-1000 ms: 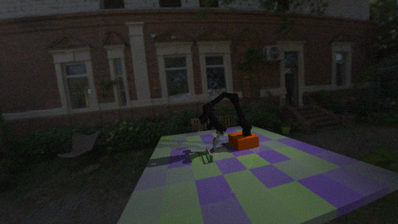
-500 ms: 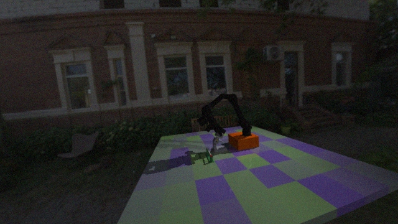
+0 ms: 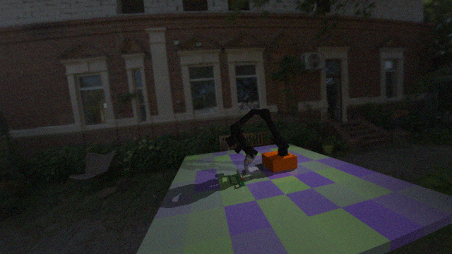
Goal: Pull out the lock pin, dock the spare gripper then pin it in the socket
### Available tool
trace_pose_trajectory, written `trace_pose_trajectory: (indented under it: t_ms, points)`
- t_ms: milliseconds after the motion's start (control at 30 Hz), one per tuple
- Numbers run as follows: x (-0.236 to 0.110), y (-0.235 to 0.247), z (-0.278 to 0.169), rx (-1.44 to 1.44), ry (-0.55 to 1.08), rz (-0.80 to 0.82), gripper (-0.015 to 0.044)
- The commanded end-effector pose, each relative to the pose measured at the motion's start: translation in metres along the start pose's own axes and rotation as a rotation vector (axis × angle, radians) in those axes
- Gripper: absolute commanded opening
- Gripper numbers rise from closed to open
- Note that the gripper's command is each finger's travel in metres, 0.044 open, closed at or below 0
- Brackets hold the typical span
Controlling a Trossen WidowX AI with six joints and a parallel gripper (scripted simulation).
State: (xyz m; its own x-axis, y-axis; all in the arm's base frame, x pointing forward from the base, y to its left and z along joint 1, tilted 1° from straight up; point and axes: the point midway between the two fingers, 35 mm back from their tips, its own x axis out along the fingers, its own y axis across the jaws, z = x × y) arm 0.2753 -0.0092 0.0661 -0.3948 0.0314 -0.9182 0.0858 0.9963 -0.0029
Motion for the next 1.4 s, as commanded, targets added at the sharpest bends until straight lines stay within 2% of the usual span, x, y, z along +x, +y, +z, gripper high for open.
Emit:
trace_pose_trajectory:
  t_ms: [0, 367, 933, 1367]
  points:
    - [0.000, -0.001, 0.003, -0.004, -0.006, -0.003, 0.0000]
    - [0.000, 0.000, 0.000, 0.000, 0.001, 0.000, 0.0000]
    - [0.000, 0.000, 0.000, 0.000, 0.001, 0.000, 0.0440]
    - [-0.013, 0.000, -0.021, -0.001, 0.004, -0.001, 0.0440]
